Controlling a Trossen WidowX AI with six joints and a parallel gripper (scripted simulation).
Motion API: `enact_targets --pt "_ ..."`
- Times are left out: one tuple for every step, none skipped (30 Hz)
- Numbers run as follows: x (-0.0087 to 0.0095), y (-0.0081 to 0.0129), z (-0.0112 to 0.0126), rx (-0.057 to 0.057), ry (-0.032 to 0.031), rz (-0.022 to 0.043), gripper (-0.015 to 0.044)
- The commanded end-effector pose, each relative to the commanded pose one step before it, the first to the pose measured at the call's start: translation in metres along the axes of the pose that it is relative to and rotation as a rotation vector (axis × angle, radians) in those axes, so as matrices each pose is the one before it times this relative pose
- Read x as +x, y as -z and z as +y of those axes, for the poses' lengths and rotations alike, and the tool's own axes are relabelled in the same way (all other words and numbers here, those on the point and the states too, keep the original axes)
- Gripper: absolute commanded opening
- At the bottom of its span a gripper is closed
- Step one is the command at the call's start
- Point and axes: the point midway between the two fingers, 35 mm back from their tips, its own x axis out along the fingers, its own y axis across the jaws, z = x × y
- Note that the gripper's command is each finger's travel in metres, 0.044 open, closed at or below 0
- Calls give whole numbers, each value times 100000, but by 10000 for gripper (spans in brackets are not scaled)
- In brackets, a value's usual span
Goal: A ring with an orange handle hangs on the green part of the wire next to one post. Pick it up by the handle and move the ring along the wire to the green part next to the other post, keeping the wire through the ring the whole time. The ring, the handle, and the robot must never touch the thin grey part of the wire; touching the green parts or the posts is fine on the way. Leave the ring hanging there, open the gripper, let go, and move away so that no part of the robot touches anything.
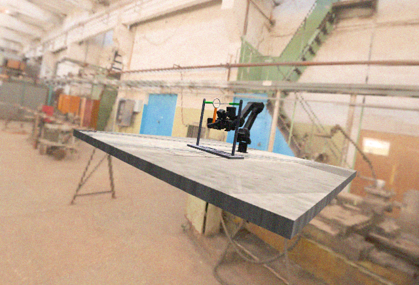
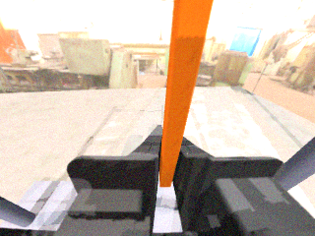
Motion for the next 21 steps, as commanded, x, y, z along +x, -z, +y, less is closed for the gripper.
enact_targets --pt "-5 -55 320 56 1016 -104 -150" --pt "1 -3 75 -149 144 6 -150" --pt "1 -3 76 -152 144 6 -150" --pt "6 -6 63 -288 63 6 -150" --pt "7 -8 52 -344 16 5 -150" --pt "8 -9 49 -365 3 6 -150" --pt "8 -9 50 -379 -1 6 -150" --pt "9 -10 50 -386 -2 6 -150" --pt "8 -10 36 -493 -107 4 -150" --pt "9 -10 32 -577 -164 3 -150" --pt "9 -11 30 -615 -188 3 -150" --pt "9 -12 29 -620 -193 3 -150" --pt "9 -12 28 -616 -194 2 -150" --pt "6 -6 24 -649 -288 1 -150" --pt "6 -5 24 -699 -342 0 -150" --pt "5 -4 23 -709 -359 0 -150" --pt "6 -5 23 -705 -362 0 -150" --pt "6 -5 23 -698 -362 0 -150" --pt "2 2 36 -602 -406 1 -150" --pt "1 4 40 -561 -416 1 -150" --pt "1 5 42 -550 -422 1 -150"
